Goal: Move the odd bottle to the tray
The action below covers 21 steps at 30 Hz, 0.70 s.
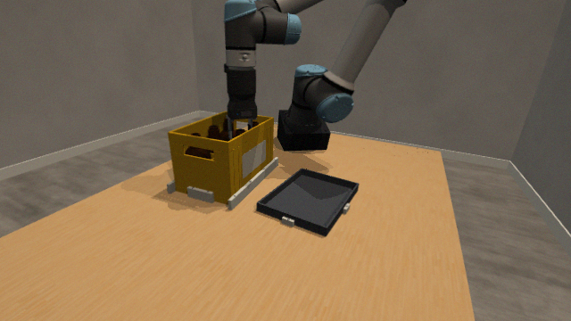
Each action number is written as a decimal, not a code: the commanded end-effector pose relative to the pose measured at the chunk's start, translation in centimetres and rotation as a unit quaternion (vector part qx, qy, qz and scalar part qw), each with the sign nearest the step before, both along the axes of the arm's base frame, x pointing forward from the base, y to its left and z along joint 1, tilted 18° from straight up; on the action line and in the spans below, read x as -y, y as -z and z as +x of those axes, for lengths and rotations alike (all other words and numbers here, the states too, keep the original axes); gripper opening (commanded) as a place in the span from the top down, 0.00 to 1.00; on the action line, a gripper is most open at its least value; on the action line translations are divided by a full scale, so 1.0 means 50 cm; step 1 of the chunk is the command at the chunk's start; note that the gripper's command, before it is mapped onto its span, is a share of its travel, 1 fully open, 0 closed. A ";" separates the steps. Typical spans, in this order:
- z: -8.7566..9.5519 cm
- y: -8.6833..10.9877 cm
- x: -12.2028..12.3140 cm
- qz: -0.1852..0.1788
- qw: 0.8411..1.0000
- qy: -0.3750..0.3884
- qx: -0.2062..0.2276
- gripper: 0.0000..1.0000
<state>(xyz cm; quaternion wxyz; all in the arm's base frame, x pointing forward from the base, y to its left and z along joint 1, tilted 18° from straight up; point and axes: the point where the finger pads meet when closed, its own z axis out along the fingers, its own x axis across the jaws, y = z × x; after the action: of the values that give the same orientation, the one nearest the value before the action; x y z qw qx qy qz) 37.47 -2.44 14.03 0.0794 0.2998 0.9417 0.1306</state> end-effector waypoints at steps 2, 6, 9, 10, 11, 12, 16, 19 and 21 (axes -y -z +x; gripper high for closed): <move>0.001 -0.001 0.000 0.000 1.000 0.000 0.001 0.00; 0.001 -0.001 0.000 0.000 1.000 0.000 0.001 0.00; 0.001 -0.001 0.000 0.000 1.000 0.000 0.001 0.00; 0.001 -0.001 0.000 0.000 1.000 0.000 0.001 0.00; 0.001 -0.001 0.000 0.000 1.000 0.000 0.001 0.00; 0.001 -0.001 0.000 0.000 1.000 0.000 0.001 0.00; 0.001 -0.001 0.000 0.000 1.000 0.000 0.001 0.00; 0.001 -0.001 0.000 0.000 1.000 0.000 0.001 0.00; 0.001 -0.001 0.000 0.000 1.000 0.000 0.001 1.00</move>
<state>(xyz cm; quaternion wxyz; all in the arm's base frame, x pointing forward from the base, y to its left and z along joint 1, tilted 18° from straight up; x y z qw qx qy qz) 37.47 -2.44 14.03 0.0794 0.2998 0.9417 0.1306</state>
